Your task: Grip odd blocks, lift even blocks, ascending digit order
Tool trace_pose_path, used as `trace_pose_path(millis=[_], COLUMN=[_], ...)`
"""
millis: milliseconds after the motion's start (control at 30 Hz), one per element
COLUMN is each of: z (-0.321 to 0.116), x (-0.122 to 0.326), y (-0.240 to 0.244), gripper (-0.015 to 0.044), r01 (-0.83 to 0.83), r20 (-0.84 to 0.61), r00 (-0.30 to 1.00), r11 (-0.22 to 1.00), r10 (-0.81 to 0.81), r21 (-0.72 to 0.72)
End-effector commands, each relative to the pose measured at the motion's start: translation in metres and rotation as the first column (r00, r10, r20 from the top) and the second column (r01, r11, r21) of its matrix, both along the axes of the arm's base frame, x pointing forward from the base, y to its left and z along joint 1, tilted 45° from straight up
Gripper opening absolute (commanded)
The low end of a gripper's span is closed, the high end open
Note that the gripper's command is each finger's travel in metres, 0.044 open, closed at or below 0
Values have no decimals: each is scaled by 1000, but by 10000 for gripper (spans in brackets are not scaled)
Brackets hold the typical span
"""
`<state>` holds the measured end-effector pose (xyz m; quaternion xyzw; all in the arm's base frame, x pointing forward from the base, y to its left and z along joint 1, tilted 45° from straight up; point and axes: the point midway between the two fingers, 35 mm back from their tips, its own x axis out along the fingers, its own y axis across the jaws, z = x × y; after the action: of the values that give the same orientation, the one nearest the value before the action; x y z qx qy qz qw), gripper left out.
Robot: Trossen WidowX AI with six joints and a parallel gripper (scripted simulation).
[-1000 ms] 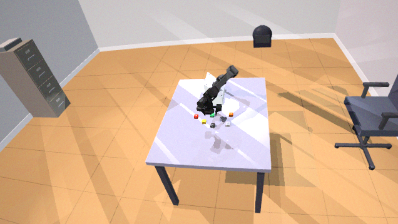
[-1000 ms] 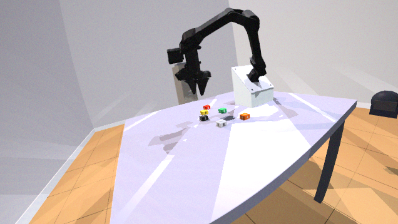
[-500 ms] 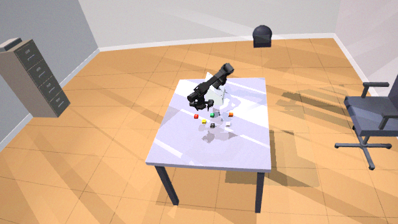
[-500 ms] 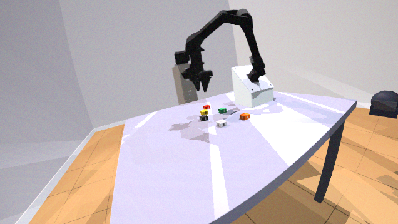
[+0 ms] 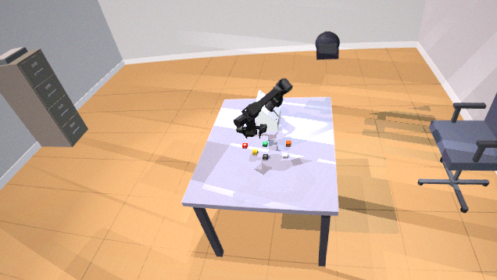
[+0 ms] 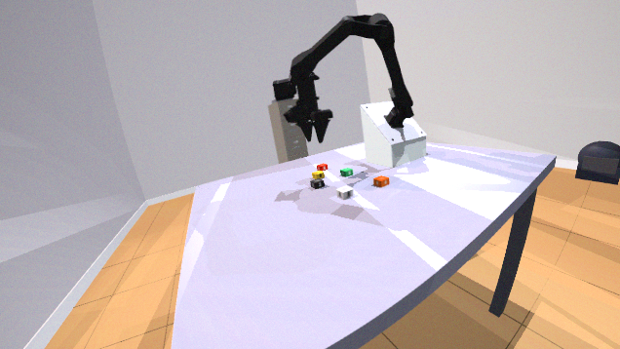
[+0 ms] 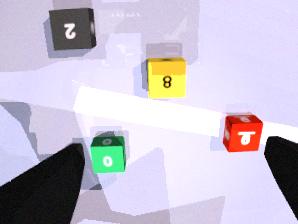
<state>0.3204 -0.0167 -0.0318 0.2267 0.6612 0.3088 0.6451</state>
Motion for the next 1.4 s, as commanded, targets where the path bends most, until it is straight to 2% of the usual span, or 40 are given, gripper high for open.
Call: trace_pose_path(millis=[0, 200, 433, 600, 833, 1367], z=[-1, 3, 34, 36, -20, -33], x=[0, -6, -67, -74, -79, -80], y=[-1, 2, 29, 31, 87, 101], gripper=[400, 400, 400, 400, 400, 400], r01=[-5, -5, -5, -5, -5, -5], r20=[4, 3, -2, -2, -2, -2], r00=[1000, 1000, 1000, 1000, 1000, 1000], r11=[1000, 1000, 1000, 1000, 1000, 1000], r10=[5, 5, 5, 5, 5, 5], r21=[-4, -4, -2, -2, 2, 2])
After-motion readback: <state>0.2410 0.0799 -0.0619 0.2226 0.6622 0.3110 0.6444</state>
